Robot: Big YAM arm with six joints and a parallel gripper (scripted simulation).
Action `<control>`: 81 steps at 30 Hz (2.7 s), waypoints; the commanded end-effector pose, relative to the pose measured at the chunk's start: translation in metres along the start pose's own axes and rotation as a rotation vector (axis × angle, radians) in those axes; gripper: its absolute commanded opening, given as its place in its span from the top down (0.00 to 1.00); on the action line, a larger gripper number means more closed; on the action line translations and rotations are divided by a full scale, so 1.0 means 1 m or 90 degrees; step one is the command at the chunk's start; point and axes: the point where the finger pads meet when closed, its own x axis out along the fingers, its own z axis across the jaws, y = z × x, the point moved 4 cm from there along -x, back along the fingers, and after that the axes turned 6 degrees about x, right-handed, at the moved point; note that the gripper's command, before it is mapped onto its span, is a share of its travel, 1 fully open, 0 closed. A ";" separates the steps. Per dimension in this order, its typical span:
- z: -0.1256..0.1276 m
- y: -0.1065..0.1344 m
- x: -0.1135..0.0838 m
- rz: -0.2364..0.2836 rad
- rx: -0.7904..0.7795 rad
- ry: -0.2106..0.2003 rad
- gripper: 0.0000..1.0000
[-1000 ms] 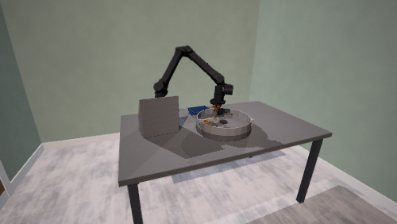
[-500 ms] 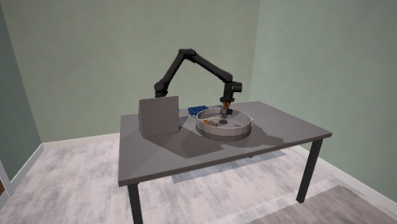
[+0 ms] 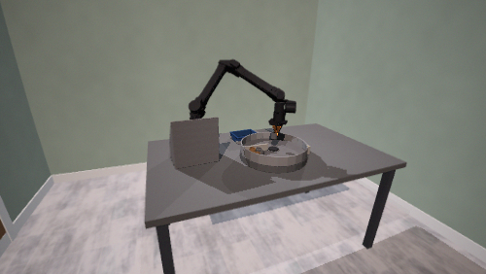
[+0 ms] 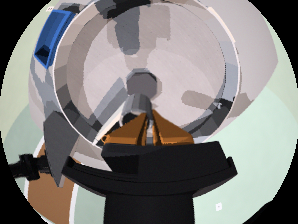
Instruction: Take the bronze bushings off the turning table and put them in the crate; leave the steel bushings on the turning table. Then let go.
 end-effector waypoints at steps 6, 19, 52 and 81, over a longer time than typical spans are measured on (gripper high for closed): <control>-0.009 -0.004 -0.024 -0.021 0.003 0.025 1.00; -0.009 -0.004 -0.022 -0.020 0.003 0.024 1.00; -0.011 -0.003 0.002 -0.023 0.005 0.024 1.00; -0.011 0.003 0.022 -0.021 0.012 0.019 1.00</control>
